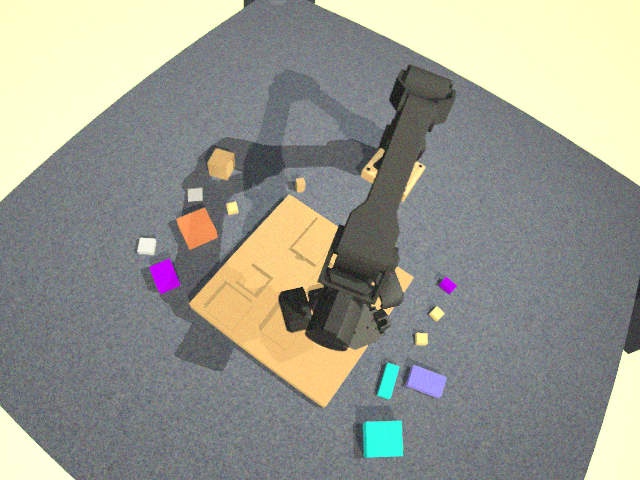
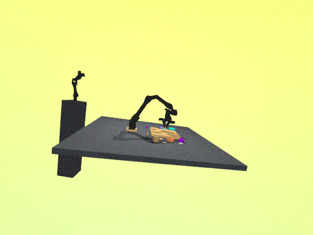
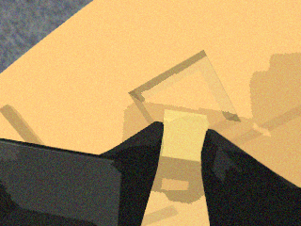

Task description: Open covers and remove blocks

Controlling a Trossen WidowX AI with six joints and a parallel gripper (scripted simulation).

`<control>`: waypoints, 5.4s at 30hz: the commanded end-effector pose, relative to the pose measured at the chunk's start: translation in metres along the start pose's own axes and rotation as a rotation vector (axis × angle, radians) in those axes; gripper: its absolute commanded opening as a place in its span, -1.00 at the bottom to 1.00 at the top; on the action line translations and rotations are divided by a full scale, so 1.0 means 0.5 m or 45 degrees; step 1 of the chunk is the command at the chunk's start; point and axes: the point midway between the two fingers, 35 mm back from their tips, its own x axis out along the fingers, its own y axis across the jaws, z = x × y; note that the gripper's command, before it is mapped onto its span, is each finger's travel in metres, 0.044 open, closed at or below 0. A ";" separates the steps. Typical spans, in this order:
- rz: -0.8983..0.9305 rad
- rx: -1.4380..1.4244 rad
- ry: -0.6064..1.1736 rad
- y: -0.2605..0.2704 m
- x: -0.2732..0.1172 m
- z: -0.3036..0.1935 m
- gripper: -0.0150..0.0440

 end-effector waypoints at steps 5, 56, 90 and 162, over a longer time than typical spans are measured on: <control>-0.009 0.000 -0.014 -0.003 -0.029 0.005 -0.22; -0.021 0.000 -0.011 -0.131 -0.122 -0.211 -0.22; -0.024 0.001 0.005 -0.177 -0.120 -0.476 -0.22; -0.017 0.002 0.019 -0.160 0.040 -0.638 -0.22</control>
